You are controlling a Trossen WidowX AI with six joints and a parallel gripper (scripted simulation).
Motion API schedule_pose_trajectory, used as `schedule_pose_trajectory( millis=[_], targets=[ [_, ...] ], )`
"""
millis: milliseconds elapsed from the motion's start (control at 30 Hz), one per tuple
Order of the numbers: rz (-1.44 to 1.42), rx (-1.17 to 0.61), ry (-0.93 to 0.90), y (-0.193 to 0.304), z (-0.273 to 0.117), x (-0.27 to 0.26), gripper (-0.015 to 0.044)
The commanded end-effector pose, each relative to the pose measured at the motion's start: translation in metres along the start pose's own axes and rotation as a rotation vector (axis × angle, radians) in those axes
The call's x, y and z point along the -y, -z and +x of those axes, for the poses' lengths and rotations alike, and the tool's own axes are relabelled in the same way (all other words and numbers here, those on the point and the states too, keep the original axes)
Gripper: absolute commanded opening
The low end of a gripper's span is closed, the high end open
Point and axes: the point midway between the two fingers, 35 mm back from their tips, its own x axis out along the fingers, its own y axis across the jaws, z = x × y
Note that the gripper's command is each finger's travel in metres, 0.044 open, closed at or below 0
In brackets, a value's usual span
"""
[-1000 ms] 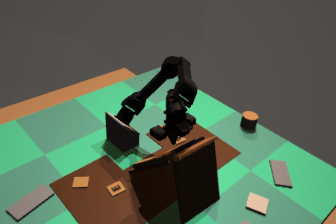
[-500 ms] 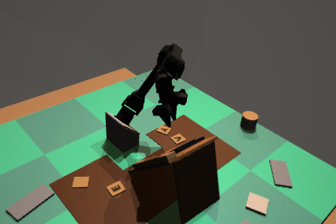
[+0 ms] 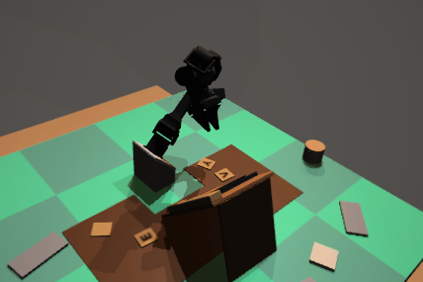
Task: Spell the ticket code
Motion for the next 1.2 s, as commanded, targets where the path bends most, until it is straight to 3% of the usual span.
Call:
schedule_pose_trajectory(
  millis=[0, 467, 533, 600, 933, 1167],
  targets=[
    [-0.171, 0.022, 0.073, -0.005, -0.009, -0.016, 0.0440],
    [-0.171, 0.022, 0.073, -0.005, -0.009, -0.016, 0.0440],
    [-0.134, 0.020, 0.065, -0.001, -0.007, -0.014, 0.0387],
    [-0.026, 0.013, 0.041, 0.008, -0.003, -0.009, 0.0340],
    [0.974, -0.157, -0.116, 0.105, 0.049, 0.021, 0.0340],
    [1.379, -0.272, -0.136, 0.146, 0.077, 0.023, 0.0340]
  ],
)
